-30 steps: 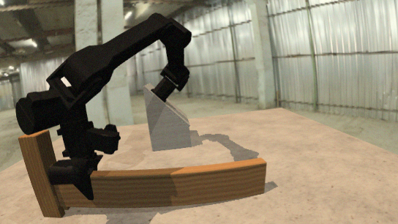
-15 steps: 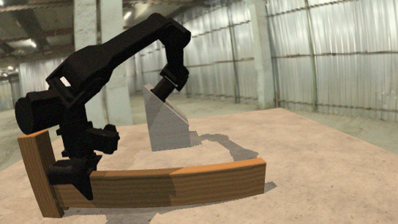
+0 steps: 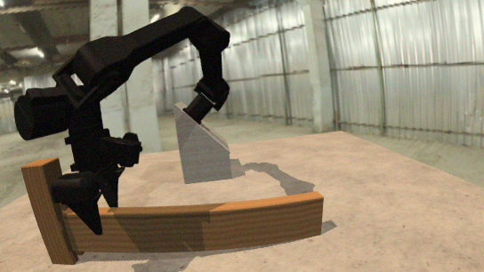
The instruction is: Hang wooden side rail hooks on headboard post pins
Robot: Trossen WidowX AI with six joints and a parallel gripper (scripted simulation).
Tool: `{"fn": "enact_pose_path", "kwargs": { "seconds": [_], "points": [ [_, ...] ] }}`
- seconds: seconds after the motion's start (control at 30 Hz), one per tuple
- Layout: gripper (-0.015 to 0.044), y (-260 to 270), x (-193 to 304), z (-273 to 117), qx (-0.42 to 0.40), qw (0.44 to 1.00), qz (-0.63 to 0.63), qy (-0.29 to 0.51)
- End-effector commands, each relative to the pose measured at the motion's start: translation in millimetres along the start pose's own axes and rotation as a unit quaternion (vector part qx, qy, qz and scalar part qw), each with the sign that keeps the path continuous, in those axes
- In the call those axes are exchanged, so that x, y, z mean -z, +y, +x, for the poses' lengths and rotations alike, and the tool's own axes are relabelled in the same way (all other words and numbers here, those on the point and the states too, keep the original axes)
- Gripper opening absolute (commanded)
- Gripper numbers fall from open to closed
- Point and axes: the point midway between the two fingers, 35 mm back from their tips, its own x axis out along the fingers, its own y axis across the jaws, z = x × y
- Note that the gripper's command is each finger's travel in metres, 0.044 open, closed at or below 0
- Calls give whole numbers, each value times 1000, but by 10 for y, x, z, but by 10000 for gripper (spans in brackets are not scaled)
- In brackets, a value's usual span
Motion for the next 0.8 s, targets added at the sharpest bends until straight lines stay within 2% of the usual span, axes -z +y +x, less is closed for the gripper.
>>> {"fn": "enact_pose_path", "kwargs": {
  "seconds": [0.0, 0.27, 0.77],
  "points": [
    [440, -27, -11, -113, 3, 1000, -5, 4],
    [440, -45, -311, -106, 3, 1000, -5, 3],
    [440, -72, -294, -110, 4, 1000, -11, 5]
  ]
}}
